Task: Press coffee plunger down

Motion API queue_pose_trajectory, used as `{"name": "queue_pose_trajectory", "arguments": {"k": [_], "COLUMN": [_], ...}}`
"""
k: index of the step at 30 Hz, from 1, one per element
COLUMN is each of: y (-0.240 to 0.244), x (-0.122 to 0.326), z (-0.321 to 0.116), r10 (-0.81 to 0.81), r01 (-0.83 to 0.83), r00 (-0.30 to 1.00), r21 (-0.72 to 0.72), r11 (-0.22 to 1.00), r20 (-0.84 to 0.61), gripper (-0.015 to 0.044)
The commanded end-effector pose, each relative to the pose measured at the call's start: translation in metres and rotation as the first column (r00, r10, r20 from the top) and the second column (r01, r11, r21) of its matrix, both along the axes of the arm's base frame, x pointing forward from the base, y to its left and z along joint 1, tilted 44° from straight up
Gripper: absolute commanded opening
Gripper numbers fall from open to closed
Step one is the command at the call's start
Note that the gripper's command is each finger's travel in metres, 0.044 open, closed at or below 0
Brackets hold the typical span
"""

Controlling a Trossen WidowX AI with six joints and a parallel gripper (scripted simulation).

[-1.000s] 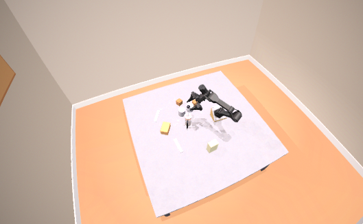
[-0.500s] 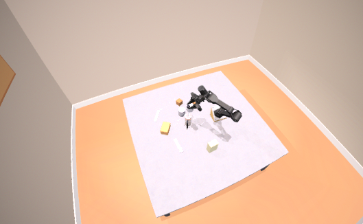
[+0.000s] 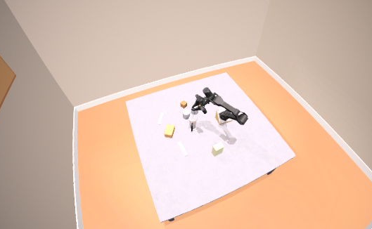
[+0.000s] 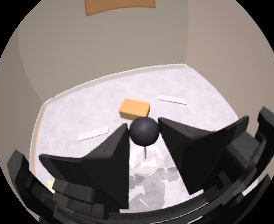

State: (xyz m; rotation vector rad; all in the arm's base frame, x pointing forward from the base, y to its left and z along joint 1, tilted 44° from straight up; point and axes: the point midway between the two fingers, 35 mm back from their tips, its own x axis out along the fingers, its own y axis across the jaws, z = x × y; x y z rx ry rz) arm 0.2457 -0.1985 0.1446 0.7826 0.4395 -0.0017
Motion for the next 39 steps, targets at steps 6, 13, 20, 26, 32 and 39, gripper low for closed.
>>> {"name": "queue_pose_trajectory", "arguments": {"k": [6,13,20,26,32,39], "y": [0.006,0.012,0.018,0.024,0.03,0.037], "x": [0.003,0.006,0.009,0.011,0.014,0.016], "z": [-0.01,-0.019,-0.029,-0.037,-0.044,-0.053], "r10": [0.0,0.002,0.002,0.002,0.002,0.002], "r01": [0.0,-0.002,-0.002,-0.002,-0.002,-0.002], "r00": [1.0,1.0,1.0,1.0,1.0,1.0], "r21": [0.001,0.0,-0.001,-0.001,-0.001,-0.001], "r11": [1.0,1.0,1.0,1.0,1.0,1.0], "r20": [-0.006,-0.008,-0.01,-0.011,-0.012,-0.011], "gripper": [0.0119,0.0119,0.0119,0.0119,0.0119,0.0119]}}
